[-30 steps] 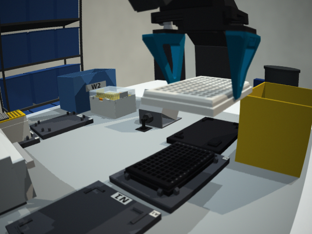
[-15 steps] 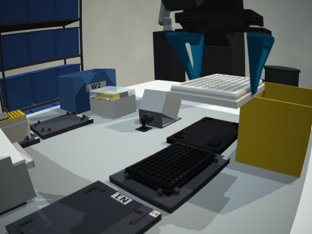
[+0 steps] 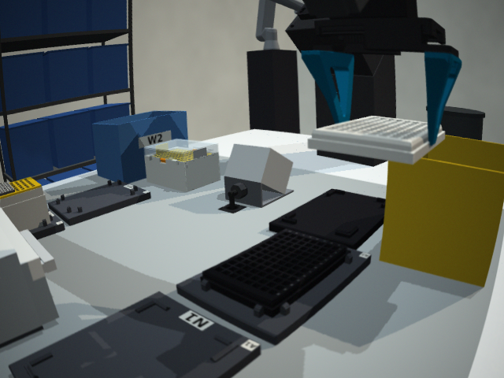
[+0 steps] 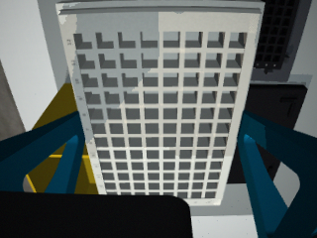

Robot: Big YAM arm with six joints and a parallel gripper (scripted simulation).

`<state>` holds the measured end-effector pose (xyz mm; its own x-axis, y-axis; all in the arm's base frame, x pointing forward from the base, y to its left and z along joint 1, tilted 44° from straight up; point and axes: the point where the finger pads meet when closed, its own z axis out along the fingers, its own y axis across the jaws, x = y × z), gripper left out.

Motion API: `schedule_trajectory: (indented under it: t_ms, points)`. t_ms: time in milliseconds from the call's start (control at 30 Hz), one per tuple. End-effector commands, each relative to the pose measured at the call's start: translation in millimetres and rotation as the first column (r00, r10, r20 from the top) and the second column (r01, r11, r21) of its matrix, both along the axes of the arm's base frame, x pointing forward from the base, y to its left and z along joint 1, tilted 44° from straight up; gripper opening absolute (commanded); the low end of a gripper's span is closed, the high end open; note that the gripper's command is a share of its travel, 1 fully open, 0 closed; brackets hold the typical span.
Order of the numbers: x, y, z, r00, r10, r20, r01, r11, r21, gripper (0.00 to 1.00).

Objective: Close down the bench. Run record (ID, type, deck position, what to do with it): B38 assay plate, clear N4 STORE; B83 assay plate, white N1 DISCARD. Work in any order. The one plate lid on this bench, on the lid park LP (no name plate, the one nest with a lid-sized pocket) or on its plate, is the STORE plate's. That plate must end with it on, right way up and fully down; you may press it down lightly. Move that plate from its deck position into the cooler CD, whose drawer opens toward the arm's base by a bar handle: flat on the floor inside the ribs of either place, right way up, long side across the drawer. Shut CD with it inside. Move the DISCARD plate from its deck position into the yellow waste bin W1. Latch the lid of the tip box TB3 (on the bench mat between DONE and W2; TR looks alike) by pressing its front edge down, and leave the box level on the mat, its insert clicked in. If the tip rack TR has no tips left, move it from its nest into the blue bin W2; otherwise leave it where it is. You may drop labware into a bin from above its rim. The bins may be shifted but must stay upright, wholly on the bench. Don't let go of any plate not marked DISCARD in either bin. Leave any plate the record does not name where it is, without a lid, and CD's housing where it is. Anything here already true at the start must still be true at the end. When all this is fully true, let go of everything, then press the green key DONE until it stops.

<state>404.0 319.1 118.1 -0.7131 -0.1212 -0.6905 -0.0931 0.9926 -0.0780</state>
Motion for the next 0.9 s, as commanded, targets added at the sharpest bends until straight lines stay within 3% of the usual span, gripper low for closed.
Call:
schedule_trajectory:
  t_ms: [0,133,167,233,633,700,733,800,867]
  points:
    - [-8,9,-10.2,1.000,-0.001,0.001,0.001,1.000,0.010,0.00]
    - [-12,11,-13.8,1.000,-0.001,0.000,0.001,1.000,0.010,0.00]
    - [-2,1,-12.2,0.999,-0.032,0.004,0.032,0.999,0.015,0.00]
    - [-18,12,-19.3,1.000,-0.001,0.000,0.001,1.000,0.010,0.00]
    - [-41,19,-40.9,1.000,-0.001,0.000,0.001,1.000,0.010,0.00]
    - [-41,19,-40.9,1.000,-0.001,0.000,0.001,1.000,0.010,0.00]
    - [-30,12,-38.4,1.000,-0.031,0.004,0.031,0.999,0.016,0.00]
    - [-47,21,-46.3,1.000,-0.001,0.000,0.001,1.000,0.010,0.00]
    - [-50,22,-49.9,1.000,0.000,0.000,0.000,1.000,0.009,0.00]
